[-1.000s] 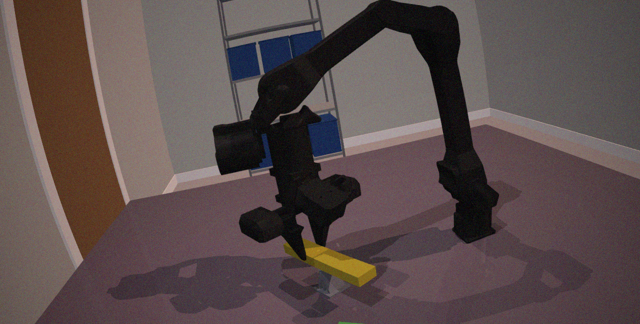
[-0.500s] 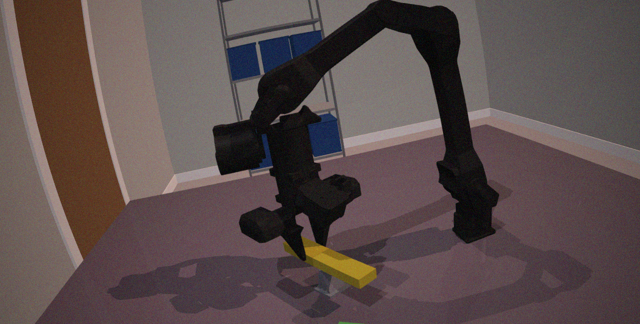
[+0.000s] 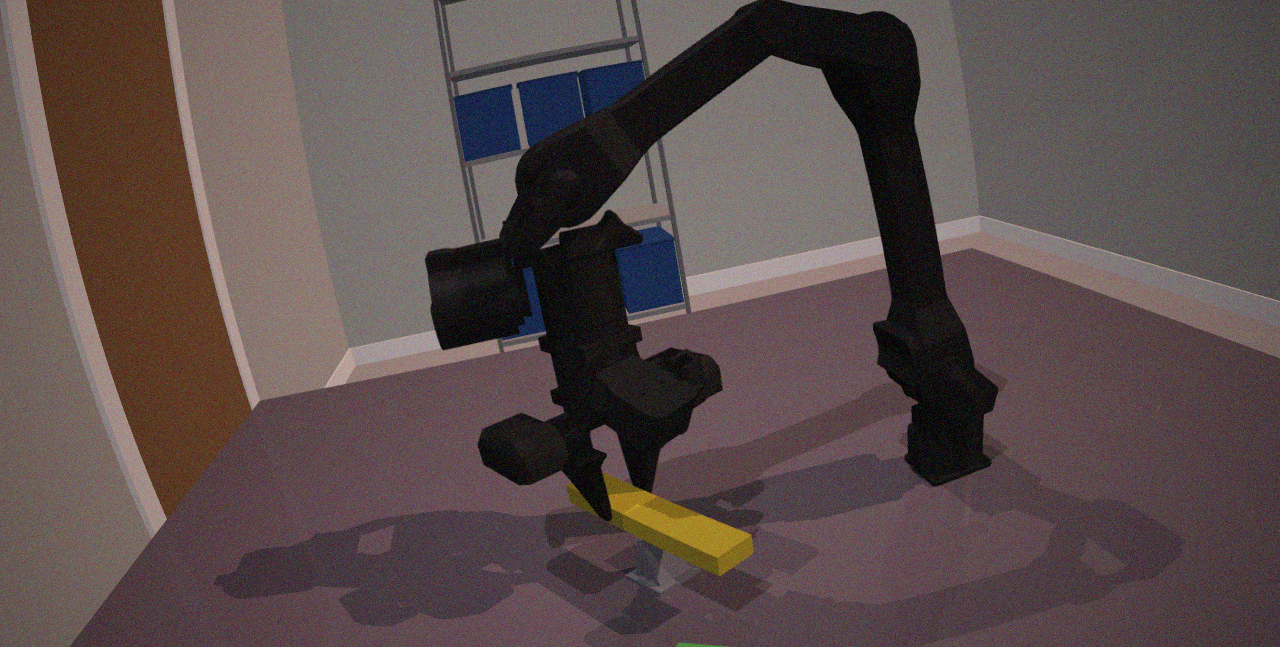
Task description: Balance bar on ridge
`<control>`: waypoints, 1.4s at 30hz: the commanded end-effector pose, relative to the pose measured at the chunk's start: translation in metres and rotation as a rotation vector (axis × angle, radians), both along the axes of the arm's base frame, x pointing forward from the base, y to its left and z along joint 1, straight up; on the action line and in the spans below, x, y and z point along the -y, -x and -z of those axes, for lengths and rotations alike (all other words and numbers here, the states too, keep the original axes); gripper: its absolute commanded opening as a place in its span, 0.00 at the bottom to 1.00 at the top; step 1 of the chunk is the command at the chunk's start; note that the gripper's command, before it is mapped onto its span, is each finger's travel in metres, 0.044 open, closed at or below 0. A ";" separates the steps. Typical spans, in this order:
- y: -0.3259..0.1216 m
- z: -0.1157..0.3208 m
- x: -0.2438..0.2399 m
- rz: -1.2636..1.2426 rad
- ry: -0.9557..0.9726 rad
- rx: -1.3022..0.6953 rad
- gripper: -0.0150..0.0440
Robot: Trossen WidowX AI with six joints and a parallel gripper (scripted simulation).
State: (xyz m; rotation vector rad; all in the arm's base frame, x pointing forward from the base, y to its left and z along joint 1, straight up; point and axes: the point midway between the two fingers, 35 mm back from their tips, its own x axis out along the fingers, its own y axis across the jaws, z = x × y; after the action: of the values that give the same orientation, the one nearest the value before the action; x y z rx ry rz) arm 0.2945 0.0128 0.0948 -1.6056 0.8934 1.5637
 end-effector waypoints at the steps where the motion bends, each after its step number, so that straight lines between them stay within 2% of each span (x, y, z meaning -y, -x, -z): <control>1: 0.000 0.000 0.000 0.000 0.000 0.000 0.54; 23: 0.000 0.000 0.000 0.000 0.000 0.000 0.57; 33: 0.000 0.000 0.000 0.000 0.000 0.000 1.00; 37: -0.001 -0.008 0.000 0.000 0.000 0.000 1.00; 42: -0.002 -0.069 0.000 0.000 0.000 0.000 1.00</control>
State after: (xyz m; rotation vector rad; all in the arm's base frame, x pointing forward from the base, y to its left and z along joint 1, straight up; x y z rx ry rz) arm 0.2950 0.0128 0.1320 -1.5931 0.9050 1.5834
